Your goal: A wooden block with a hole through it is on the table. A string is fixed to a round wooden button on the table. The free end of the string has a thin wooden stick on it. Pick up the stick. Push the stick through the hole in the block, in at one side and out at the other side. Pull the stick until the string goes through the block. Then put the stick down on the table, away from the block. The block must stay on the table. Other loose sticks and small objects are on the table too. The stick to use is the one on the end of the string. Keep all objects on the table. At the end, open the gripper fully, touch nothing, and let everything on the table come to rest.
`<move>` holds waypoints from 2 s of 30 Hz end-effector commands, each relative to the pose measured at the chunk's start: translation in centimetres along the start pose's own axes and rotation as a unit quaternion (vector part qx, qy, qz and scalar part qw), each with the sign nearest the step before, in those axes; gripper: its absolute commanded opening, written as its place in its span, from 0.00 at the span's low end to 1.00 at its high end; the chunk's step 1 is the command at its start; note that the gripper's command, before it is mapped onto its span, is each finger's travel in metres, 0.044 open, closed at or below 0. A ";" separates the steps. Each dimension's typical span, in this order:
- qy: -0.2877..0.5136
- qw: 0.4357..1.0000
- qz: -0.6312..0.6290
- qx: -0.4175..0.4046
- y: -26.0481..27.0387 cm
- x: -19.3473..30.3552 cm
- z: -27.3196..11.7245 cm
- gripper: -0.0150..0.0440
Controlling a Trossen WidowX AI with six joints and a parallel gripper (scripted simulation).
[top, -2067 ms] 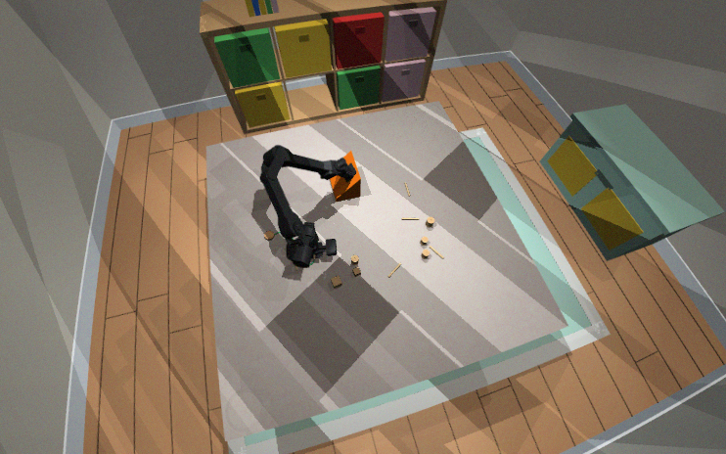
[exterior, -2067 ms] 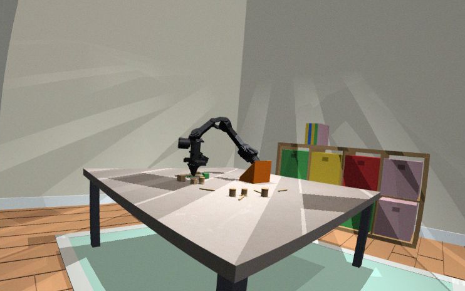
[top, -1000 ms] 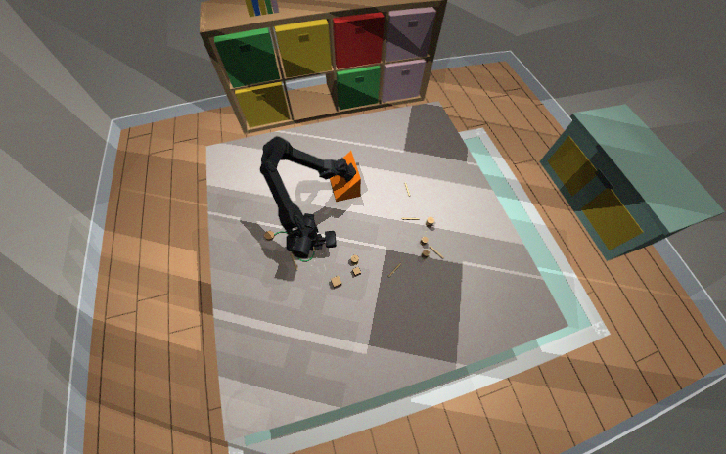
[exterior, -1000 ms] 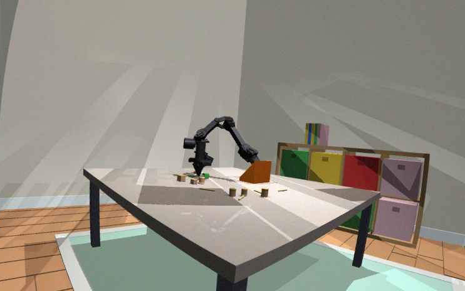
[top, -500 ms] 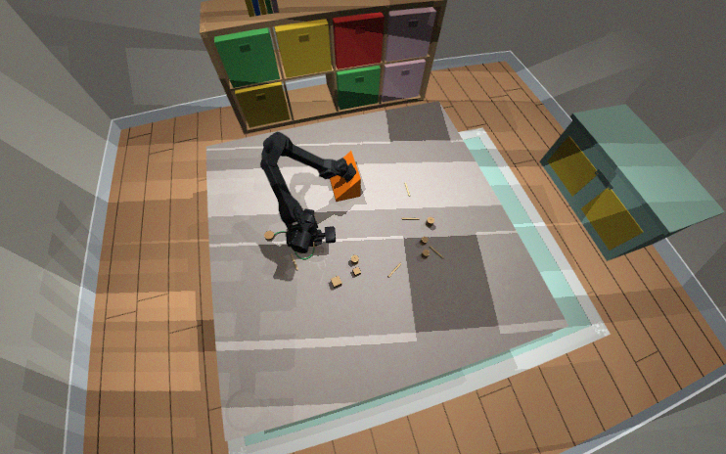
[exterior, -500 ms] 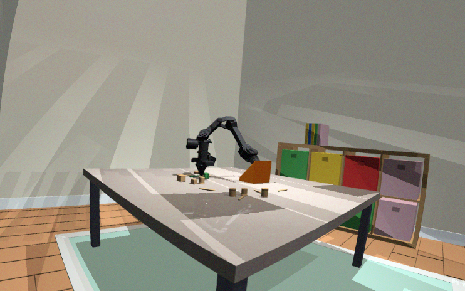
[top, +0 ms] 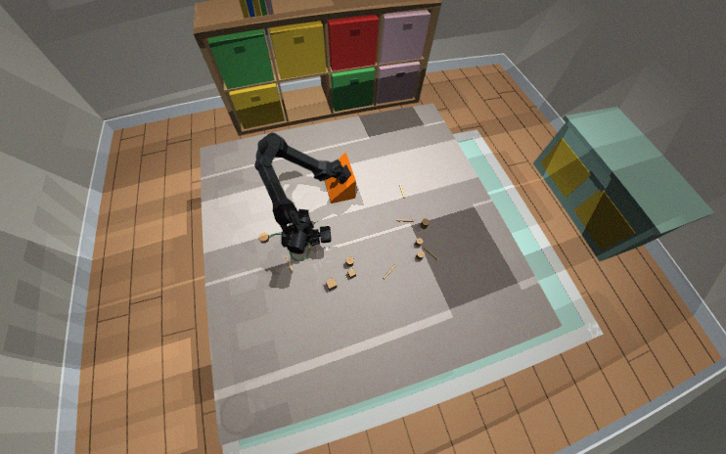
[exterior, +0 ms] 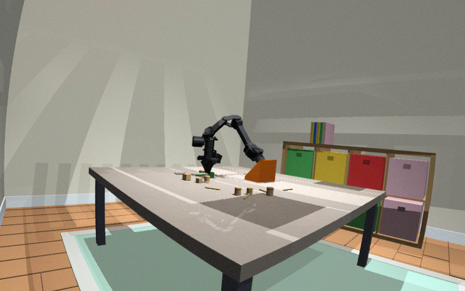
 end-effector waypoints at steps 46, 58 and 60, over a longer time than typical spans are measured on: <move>0.001 0.359 -0.933 -0.002 0.1 -4.3 -6.7 0.47; 0.000 0.061 -0.998 -0.001 0.1 -5.3 -6.6 0.47; -0.001 0.009 -1.000 -0.001 0.1 -5.5 -6.6 0.47</move>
Point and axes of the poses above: the point midway between the two fingers, 35 mm back from their tips, its own z axis out along the fingers, its own y axis across the jaws, x = y × z, the point moved 5 cm from there along -z, back along the fingers, and after that the axes turned 1 degree about z, right-handed, at the moved point
